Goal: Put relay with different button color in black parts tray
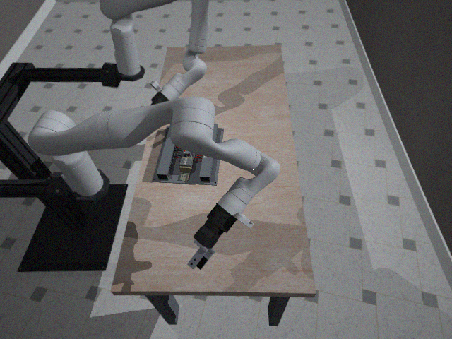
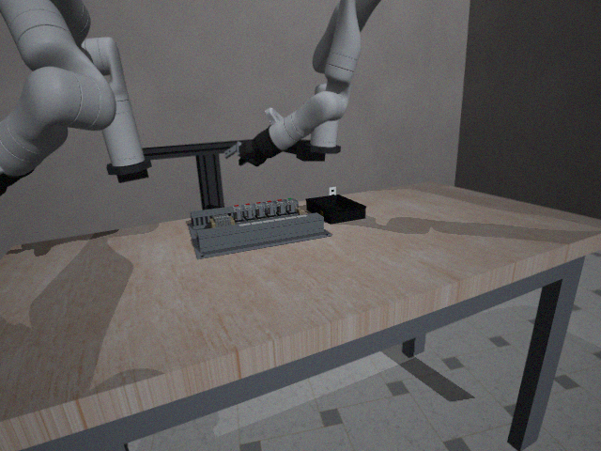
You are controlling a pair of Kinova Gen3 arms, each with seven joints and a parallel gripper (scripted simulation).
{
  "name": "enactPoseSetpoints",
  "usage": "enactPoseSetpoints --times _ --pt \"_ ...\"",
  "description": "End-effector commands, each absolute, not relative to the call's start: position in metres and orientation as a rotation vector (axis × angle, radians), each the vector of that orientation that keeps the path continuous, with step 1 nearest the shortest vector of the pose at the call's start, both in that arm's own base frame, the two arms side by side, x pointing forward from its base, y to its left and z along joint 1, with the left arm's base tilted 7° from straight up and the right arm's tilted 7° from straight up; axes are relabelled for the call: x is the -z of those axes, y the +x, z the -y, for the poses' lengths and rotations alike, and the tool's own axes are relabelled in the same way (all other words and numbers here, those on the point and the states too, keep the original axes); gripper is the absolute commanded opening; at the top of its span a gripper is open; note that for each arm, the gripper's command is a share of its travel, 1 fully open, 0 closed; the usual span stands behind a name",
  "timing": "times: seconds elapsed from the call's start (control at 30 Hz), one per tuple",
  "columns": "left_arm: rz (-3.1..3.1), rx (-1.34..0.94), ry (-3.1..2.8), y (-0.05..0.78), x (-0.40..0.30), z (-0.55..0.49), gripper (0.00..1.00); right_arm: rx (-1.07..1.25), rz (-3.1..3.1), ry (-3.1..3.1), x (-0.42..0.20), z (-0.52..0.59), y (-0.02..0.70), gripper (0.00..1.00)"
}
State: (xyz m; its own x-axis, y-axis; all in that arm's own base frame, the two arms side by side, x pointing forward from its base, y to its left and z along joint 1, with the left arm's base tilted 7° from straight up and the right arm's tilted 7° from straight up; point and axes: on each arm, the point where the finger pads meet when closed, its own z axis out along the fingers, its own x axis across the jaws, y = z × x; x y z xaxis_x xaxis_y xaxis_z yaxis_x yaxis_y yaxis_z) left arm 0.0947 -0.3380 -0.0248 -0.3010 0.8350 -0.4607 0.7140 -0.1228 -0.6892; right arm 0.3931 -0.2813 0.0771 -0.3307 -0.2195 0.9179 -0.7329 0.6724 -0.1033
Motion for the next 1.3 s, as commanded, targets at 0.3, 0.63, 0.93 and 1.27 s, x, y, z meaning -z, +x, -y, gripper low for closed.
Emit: enactPoseSetpoints --times 0.3,0.63,0.93,1.27 --pt "2.053 -1.403 -1.774 0.126 0.021 0.328 1.0 -0.639 1.878 0.748 -0.078 0.281 0.394 0.98" --pt "2.208 -1.381 -1.763 0.193 0.013 0.294 1.0 -0.639 1.878 0.748 -0.078 0.281 0.394 0.98" --pt "2.405 -1.315 -1.728 0.265 0.002 0.234 1.0 -0.639 1.878 0.748 -0.078 0.281 0.394 0.98" --pt "2.55 -1.24 -1.684 0.307 -0.007 0.178 1.0 -0.639 1.878 0.748 -0.078 0.281 0.394 0.98"
